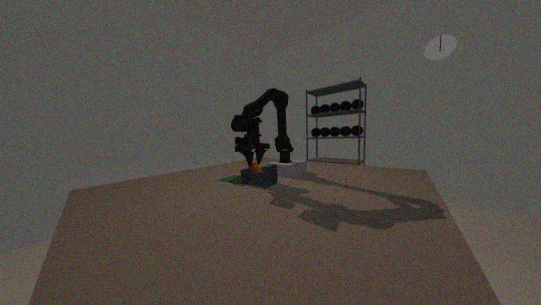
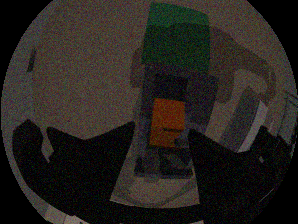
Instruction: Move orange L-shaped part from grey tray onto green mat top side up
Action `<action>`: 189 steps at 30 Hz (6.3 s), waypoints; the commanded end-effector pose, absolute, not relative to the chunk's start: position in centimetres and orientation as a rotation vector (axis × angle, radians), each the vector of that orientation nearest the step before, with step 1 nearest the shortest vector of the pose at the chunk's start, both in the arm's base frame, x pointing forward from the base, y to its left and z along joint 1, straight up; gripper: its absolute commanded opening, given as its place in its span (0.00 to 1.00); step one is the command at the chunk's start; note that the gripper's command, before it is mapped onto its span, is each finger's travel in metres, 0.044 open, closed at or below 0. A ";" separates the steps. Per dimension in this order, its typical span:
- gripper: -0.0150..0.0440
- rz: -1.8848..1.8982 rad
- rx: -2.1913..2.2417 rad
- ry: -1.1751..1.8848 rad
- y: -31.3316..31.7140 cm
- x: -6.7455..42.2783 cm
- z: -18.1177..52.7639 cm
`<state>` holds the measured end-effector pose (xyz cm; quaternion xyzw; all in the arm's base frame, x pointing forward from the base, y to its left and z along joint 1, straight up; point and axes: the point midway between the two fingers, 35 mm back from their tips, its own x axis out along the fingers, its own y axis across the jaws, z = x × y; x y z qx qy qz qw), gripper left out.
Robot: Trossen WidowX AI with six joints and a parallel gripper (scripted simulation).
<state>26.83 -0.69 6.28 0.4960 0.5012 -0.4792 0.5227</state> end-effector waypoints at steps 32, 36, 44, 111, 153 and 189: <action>0.25 -1.151 1.186 1.203 -0.7 26.7 4.6; 0.25 -1.151 1.186 1.203 -0.7 26.7 4.6; 0.25 -1.156 1.184 1.205 -0.7 26.6 5.7; 0.25 -1.163 1.179 1.204 -4.8 26.3 13.0; 0.25 -1.170 1.169 1.195 -17.4 25.7 11.9; 0.25 -1.170 1.169 1.196 -17.5 25.8 6.2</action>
